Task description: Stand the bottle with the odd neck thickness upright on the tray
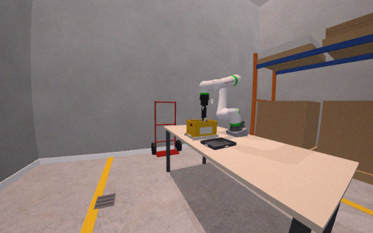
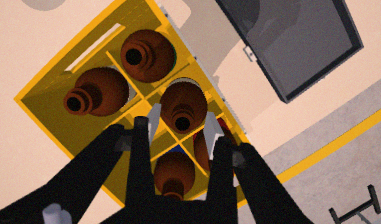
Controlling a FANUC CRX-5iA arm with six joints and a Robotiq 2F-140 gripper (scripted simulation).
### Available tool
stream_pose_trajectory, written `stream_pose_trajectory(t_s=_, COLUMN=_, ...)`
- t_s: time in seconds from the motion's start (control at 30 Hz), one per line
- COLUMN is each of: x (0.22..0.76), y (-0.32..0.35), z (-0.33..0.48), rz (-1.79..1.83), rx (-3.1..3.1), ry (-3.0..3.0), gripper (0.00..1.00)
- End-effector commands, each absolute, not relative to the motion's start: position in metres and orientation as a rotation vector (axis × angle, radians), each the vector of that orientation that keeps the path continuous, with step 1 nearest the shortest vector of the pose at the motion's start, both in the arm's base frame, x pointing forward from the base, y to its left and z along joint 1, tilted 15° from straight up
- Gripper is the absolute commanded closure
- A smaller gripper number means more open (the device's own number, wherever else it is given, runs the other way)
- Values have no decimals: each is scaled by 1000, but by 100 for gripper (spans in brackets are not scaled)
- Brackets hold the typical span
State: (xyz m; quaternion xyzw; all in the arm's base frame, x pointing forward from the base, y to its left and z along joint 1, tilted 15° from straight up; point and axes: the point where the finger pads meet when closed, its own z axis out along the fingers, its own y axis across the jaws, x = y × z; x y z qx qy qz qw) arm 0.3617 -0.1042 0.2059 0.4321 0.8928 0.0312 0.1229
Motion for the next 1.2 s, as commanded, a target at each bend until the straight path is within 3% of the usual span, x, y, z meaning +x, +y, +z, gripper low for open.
stream_pose_trajectory(t_s=0.0, x=362, y=-104, z=207, rz=91, rx=1260, ry=2603, gripper=56)
stream_pose_trajectory(t_s=0.93, x=362, y=-104, z=207, rz=91, rx=1260, ry=2603, gripper=56)
stream_pose_trajectory(t_s=0.97, x=362, y=-104, z=207, rz=91, rx=1260, ry=2603, gripper=90)
stream_pose_trajectory(t_s=1.17, x=362, y=-104, z=207, rz=91, rx=1260, ry=2603, gripper=90)
